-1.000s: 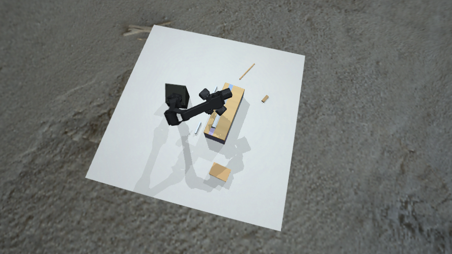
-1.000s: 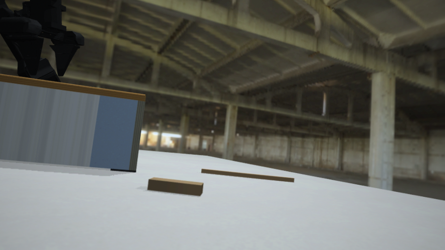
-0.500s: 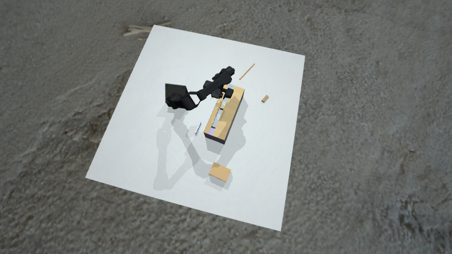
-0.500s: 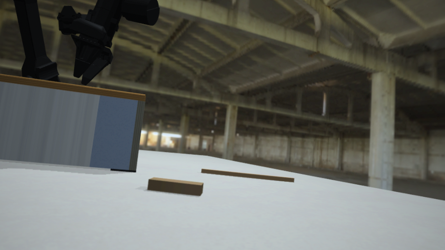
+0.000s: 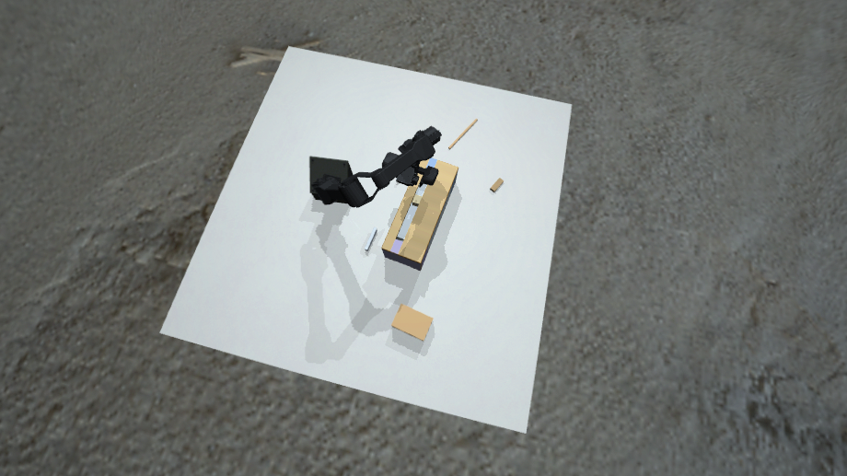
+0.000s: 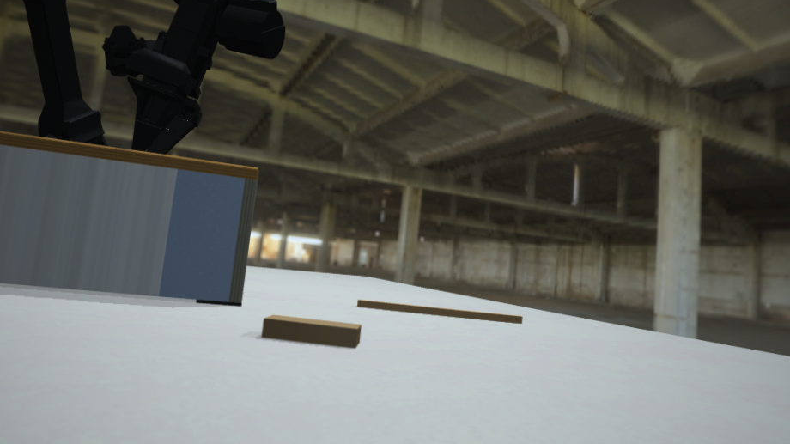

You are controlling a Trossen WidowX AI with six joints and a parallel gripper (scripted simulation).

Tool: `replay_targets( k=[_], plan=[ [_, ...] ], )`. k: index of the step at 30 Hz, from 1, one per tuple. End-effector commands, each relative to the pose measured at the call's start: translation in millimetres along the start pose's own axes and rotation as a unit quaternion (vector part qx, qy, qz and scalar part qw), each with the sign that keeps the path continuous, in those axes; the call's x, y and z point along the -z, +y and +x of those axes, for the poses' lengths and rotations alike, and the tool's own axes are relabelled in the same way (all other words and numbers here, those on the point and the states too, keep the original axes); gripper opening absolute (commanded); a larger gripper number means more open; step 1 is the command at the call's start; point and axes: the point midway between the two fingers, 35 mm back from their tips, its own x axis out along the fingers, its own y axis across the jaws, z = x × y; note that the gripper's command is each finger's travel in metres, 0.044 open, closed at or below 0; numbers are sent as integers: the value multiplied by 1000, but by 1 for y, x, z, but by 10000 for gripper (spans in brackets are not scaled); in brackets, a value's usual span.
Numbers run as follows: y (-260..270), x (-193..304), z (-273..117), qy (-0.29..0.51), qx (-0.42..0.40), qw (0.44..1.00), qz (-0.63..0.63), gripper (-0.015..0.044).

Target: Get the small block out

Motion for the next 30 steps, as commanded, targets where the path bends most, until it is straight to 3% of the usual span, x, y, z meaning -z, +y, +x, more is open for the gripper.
replay_targets(
  k=[1, 30],
  plan=[
    [0, 1, 8, -2, -1, 1000, -2, 400],
    [-2, 11, 54, -4, -1, 1000, -1, 400]
  ],
)
